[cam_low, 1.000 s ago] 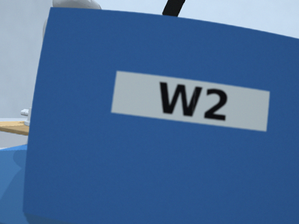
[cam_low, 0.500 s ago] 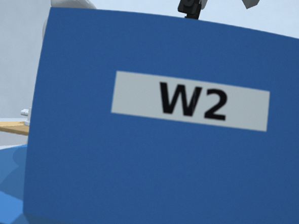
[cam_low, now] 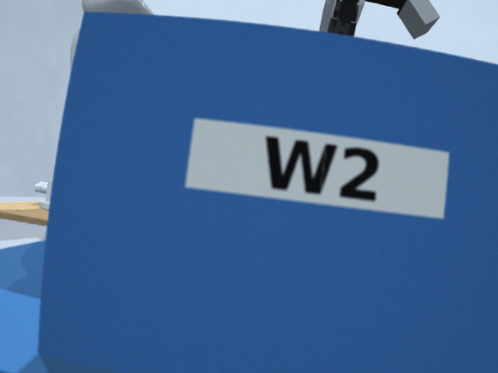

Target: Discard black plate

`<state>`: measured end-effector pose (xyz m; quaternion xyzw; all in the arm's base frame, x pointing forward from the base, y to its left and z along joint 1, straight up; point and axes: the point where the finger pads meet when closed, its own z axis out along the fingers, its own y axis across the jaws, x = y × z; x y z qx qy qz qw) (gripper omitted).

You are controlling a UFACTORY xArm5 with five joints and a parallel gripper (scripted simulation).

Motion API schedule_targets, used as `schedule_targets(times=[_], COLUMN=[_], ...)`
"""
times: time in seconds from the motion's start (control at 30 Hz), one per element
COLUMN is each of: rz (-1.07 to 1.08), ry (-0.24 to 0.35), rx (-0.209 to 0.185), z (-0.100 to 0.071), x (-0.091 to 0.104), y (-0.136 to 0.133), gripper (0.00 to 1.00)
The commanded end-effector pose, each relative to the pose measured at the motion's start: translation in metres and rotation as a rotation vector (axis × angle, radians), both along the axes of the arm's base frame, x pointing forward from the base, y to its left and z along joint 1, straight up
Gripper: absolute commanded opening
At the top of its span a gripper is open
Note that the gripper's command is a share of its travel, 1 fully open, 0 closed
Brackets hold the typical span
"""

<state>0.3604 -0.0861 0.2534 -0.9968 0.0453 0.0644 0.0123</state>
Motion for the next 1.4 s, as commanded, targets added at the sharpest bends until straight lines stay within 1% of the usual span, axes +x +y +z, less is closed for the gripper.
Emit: schedule_targets(times=[0.0, 0.03, 0.07, 0.13, 0.17, 0.33, 0.37, 0.43, 0.47, 0.63, 0.7, 0.83, 1.33, 1.37], rz=[0.012, 0.012, 0.031, 0.031, 0.050, 0.052, 0.052, 0.093, 0.101, 0.101, 0.101, 0.101, 0.101, 0.115], ry=[-0.022, -0.022, -0.049, -0.049, -0.076, -0.077, -0.077, -0.129, -0.138, -0.138, -0.138, -0.138, -0.138, -0.138], rx=[-0.010, -0.011, -0.014, -0.014, -0.018, -0.021, -0.021, -0.024, -0.025, -0.025, -0.025, -0.024, -0.024, -0.023], z=[0.000, 0.000, -0.001, -0.001, -0.001, -0.002, -0.002, -0.001, -0.001, 0.000, 0.000, 0.001, 0.001, -0.001], x=[0.012, 0.014, 0.017, 0.017, 0.019, 0.029, 0.029, 0.036, 0.040, 0.058, 0.058, 0.071, 0.071, 0.075], y=[0.017, 0.021, 0.025, 0.025, 0.030, 0.052, 0.052, 0.059, 0.063, 0.080, 0.080, 0.091, 0.091, 0.095], gripper=[1.00, 1.00, 1.00, 1.00, 1.00, 1.00, 1.00, 1.00, 1.00, 1.00, 1.00, 1.00, 1.00, 1.00])
